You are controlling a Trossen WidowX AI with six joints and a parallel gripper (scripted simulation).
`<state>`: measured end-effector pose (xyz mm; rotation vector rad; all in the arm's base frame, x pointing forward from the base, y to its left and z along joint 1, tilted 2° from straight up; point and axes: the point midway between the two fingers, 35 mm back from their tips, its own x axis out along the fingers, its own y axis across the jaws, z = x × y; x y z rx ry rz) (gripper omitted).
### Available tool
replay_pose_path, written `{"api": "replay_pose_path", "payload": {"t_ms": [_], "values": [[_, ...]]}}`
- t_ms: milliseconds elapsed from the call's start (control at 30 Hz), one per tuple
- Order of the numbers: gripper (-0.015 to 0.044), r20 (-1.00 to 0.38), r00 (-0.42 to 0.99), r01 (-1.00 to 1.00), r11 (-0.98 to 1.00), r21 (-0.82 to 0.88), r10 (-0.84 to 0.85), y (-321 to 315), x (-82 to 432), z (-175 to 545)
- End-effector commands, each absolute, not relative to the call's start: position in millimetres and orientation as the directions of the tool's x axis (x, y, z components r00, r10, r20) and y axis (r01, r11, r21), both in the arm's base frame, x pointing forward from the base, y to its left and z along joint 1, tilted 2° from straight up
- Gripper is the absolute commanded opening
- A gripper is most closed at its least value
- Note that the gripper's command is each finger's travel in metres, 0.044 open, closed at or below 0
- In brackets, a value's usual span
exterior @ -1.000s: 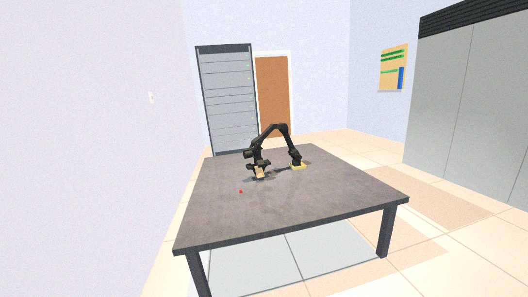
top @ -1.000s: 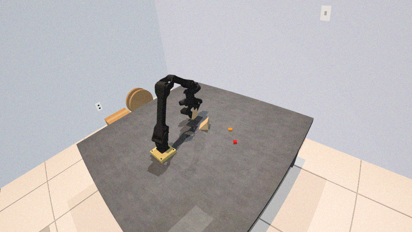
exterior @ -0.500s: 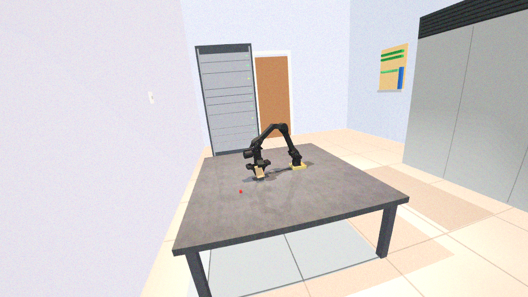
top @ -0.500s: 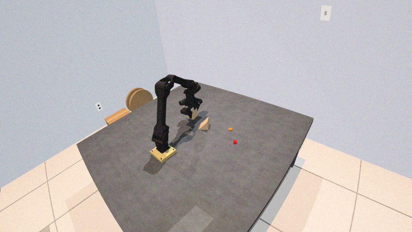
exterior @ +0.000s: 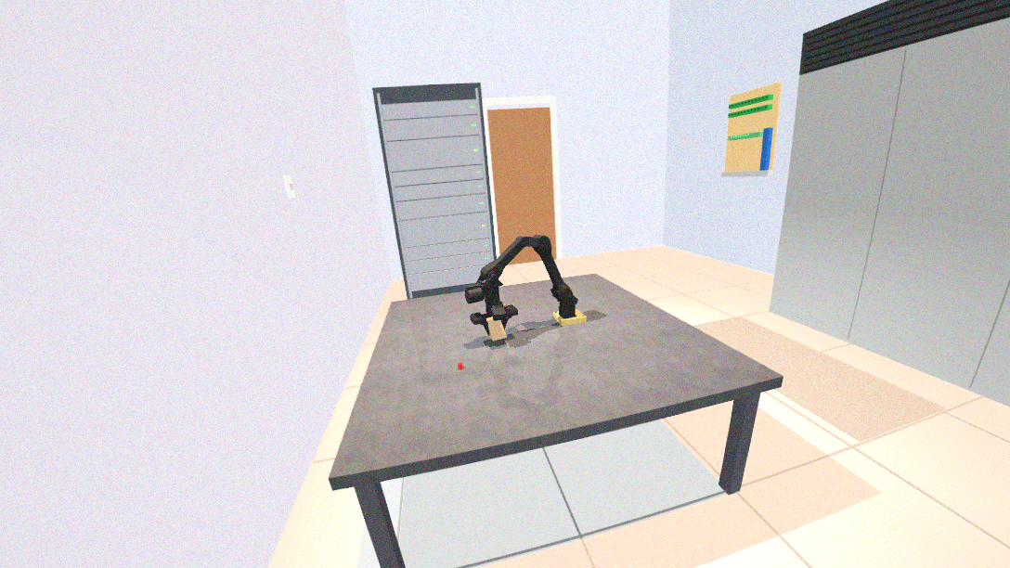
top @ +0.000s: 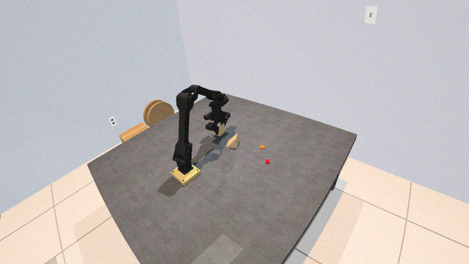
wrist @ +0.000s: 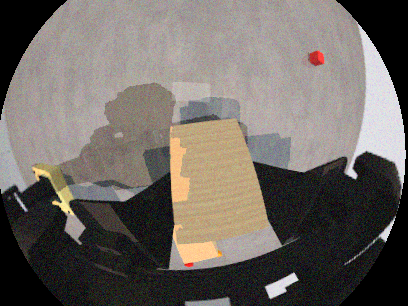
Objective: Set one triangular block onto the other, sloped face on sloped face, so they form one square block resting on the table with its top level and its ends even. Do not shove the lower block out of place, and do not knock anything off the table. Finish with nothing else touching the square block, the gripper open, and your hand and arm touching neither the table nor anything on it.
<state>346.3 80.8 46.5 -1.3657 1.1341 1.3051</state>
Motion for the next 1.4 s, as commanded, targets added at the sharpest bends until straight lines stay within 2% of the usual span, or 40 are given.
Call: {"api": "replay_pose_path", "payload": {"t_ms": [0,1067,1367], "values": [[0.0000,-0.999,0.021,-0.984,-0.176,-0.015,-0.032,81,347,46],[0.0000,-0.999,0.018,-0.986,-0.169,-0.012,-0.031,80,347,21],[0.0236,-0.999,0.017,-0.986,-0.168,-0.011,-0.031,80,346,22]]}}
